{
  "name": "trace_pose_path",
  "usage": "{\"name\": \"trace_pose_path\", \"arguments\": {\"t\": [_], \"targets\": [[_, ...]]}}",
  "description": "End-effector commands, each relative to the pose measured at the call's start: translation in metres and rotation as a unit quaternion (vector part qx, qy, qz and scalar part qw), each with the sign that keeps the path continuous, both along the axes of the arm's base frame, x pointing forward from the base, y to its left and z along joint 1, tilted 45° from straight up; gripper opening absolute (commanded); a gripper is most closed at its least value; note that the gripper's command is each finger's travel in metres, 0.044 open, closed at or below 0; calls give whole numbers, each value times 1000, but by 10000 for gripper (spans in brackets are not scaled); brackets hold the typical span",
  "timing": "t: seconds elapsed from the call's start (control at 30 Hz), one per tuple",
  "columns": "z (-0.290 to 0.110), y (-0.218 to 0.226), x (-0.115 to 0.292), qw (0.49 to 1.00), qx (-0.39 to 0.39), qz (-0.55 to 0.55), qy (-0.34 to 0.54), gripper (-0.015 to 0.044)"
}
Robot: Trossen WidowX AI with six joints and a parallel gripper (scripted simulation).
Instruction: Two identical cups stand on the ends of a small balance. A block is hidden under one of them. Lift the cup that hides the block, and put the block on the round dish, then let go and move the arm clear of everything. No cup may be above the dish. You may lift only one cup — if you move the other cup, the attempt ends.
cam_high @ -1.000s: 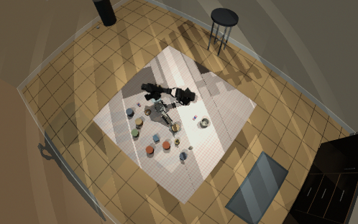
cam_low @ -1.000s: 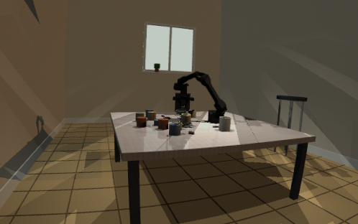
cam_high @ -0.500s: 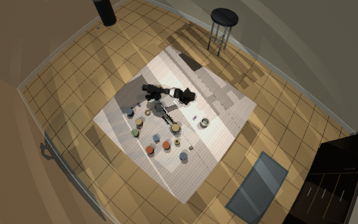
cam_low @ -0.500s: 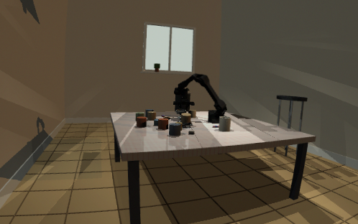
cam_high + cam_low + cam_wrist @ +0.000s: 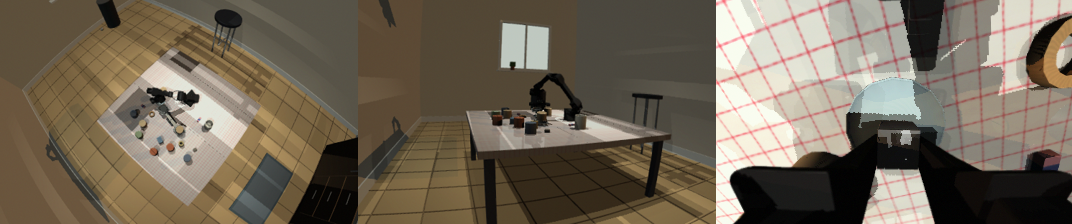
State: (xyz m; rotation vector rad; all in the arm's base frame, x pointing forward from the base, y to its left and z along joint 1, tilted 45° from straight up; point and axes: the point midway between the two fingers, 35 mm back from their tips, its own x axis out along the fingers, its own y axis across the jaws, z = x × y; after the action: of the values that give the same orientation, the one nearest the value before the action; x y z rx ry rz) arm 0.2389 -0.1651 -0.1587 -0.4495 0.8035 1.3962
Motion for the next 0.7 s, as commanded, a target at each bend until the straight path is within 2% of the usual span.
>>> {"name": "trace_pose_path", "arguments": {"t": [0.0, 0.1, 0.67], "targets": [[-4, 6, -1, 1000, 2, -2, 1, 0], [-7, 8, -1, 1000, 2, -2, 1, 0], [1, -1, 0, 1000, 1, 0, 1, 440]]}}
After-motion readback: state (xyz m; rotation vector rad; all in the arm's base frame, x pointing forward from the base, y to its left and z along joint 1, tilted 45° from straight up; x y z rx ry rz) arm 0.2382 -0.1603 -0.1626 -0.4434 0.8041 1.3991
